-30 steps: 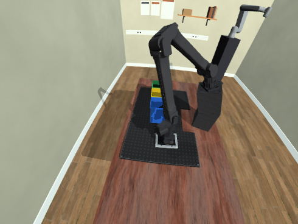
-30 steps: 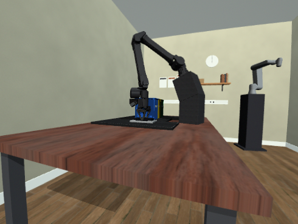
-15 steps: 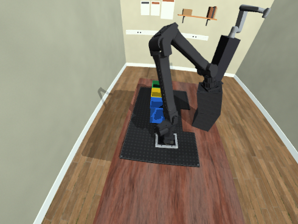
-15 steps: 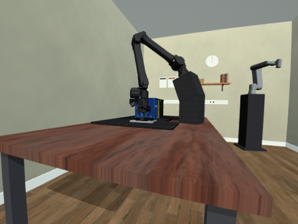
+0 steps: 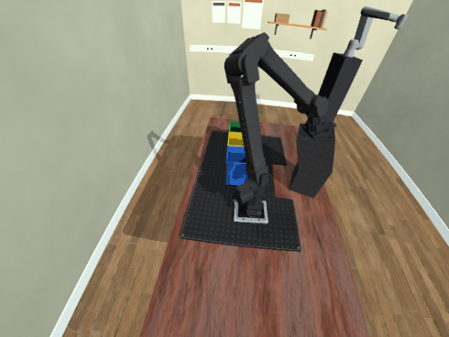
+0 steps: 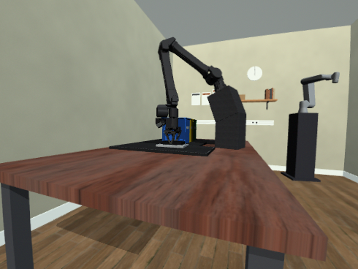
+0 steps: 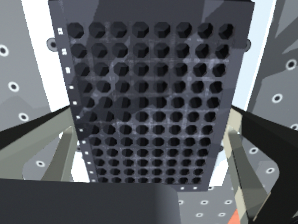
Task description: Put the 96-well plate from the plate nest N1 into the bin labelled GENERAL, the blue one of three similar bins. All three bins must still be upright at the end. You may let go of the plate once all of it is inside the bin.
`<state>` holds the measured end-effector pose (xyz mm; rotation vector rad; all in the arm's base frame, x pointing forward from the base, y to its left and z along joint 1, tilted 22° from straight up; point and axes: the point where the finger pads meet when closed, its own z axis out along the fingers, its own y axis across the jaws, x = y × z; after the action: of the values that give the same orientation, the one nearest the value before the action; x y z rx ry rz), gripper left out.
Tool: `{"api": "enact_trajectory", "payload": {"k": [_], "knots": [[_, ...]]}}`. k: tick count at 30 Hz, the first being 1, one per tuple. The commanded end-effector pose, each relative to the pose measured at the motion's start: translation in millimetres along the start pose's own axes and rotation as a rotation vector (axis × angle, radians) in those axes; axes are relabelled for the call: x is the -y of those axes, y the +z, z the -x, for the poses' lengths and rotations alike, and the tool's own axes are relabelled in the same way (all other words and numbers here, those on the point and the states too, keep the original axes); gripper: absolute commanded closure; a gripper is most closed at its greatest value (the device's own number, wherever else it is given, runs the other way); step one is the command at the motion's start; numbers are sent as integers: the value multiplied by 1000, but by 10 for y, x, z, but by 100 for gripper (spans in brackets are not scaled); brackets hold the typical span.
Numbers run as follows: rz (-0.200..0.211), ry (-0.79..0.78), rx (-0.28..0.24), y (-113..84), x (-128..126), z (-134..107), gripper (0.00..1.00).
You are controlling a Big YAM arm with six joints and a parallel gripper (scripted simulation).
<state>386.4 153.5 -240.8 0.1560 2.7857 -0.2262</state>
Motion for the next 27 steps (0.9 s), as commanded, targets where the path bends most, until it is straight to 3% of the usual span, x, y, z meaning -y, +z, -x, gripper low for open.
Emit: {"api": "enact_trajectory", "payload": {"k": [1,27], "knots": [[10,0,6,-136,-55,18,100],[10,0,10,-517,-60,24,100]]}}
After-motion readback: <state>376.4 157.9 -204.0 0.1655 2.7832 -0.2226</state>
